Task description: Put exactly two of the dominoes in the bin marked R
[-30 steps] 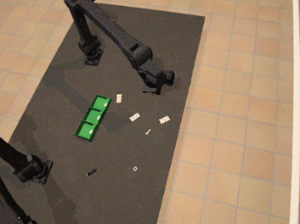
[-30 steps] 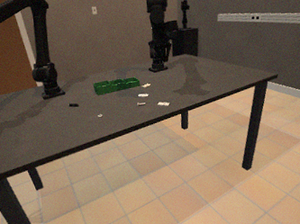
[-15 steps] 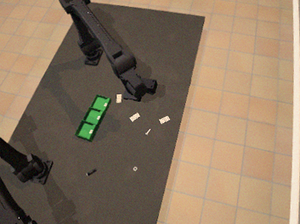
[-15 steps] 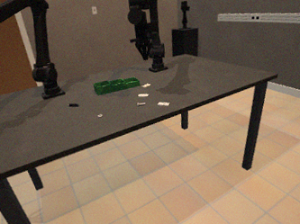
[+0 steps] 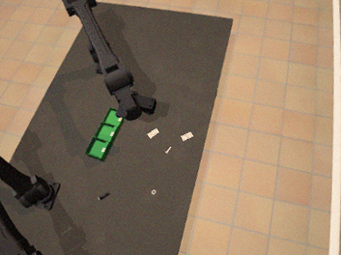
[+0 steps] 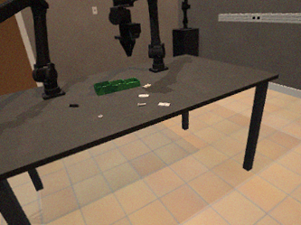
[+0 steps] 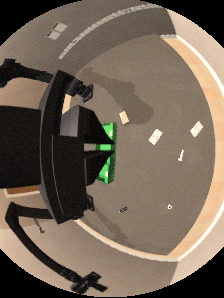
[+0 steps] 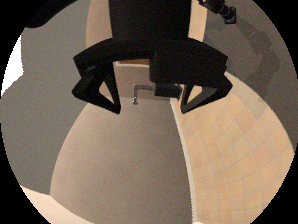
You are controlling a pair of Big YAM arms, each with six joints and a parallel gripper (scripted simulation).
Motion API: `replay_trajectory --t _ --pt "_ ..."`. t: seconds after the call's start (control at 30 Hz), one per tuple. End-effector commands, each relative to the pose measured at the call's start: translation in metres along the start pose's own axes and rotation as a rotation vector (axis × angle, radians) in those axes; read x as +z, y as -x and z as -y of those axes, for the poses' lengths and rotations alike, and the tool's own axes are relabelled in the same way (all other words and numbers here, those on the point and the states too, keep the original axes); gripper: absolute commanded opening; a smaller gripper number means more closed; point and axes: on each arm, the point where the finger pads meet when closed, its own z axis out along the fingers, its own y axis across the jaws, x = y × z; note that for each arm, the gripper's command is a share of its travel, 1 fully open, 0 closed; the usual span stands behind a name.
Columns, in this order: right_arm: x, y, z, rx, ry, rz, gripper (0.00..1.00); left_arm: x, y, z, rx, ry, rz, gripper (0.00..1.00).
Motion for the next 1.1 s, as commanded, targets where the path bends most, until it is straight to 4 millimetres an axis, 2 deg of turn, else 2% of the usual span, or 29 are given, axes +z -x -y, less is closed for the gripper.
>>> replay_trajectory --t 0.0,0.07,0.1,0.33,0.43,0.6,1.07 --pt "0.003 -0.003 0.006 0.011 -0.005 -0.008 1.00 -0.019 -0.024 0.006 -0.021 -0.013 0.010 0.09" --pt "0.003 -0.003 0.006 0.011 -0.005 -0.008 1.00 -0.023 -0.023 0.007 -0.021 -0.021 0.017 0.09" --pt "0.003 -0.003 0.006 0.011 -0.005 -0.008 1.00 -0.022 -0.014 0.000 -0.043 -0.020 0.016 0.09" --pt "0.003 -0.003 0.006 0.011 -0.005 -0.008 1.00 -0.019 -0.015 -0.005 -0.039 -0.013 0.011 0.09" --pt "0.003 -0.003 0.006 0.011 -0.005 -0.008 1.00 -0.019 -0.023 0.001 -0.011 -0.013 0.011 0.09" --pt "0.003 -0.003 0.006 0.011 -0.005 -0.008 1.00 -0.021 -0.017 -0.003 -0.020 -0.017 0.015 0.09" --pt "0.003 -0.003 0.006 0.011 -0.005 -0.008 1.00 -0.020 -0.017 -0.007 -0.017 -0.014 0.012 0.09"
